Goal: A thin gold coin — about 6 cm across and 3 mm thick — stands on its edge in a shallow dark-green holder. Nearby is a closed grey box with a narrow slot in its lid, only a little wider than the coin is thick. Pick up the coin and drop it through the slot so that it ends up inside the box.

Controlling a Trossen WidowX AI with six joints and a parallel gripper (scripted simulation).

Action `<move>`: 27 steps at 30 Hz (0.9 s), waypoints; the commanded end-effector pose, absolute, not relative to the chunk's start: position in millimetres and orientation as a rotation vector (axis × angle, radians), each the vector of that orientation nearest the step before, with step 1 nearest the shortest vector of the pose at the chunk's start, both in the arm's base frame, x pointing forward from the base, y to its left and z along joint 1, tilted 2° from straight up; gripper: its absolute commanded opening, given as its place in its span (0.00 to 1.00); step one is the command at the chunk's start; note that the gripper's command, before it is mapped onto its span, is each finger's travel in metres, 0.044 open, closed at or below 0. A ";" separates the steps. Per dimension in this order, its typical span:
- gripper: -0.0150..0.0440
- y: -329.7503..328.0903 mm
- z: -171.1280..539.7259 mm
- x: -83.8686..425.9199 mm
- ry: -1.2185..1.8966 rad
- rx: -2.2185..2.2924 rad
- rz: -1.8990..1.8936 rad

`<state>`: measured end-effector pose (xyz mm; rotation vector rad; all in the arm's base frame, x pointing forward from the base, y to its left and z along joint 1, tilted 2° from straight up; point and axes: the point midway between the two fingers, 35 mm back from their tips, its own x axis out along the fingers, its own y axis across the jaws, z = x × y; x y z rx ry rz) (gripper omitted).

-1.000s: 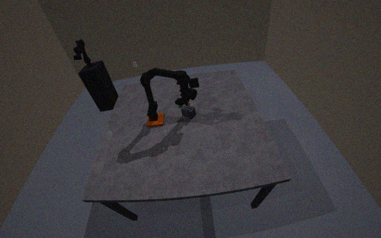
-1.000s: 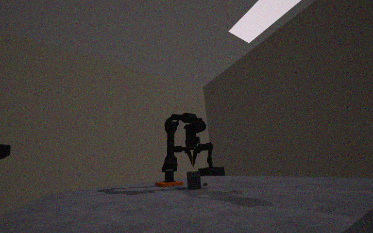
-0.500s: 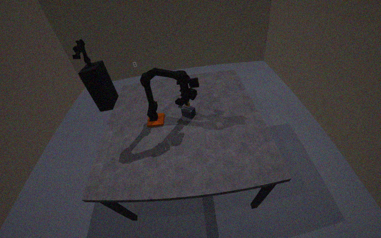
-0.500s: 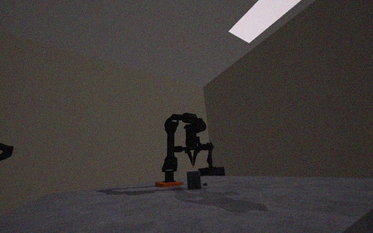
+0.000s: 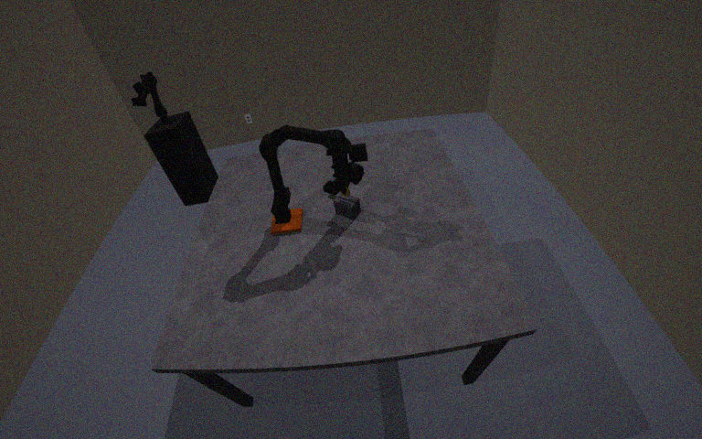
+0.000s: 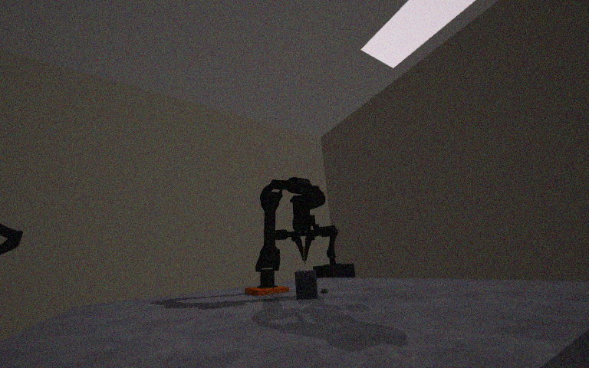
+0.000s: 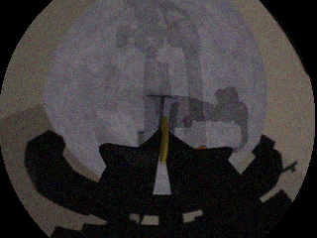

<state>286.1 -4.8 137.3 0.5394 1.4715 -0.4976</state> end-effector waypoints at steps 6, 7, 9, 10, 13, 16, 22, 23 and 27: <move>0.25 -4.7 137.6 286.6 1.471 0.539 -0.497; 0.25 -4.7 137.6 286.6 1.471 0.539 -0.497; 0.25 -4.7 137.6 286.6 1.471 0.539 -0.497; 0.25 -4.7 137.6 286.6 1.471 0.539 -0.497; 0.25 -4.7 136.9 286.7 1.471 0.539 -0.497; 0.25 -4.7 134.6 287.0 1.471 0.541 -0.499; 0.25 -4.7 131.8 286.4 1.470 0.546 -0.503; 0.25 -4.7 131.4 286.2 1.469 0.546 -0.504; 0.25 -4.6 129.4 286.1 1.470 0.546 -0.503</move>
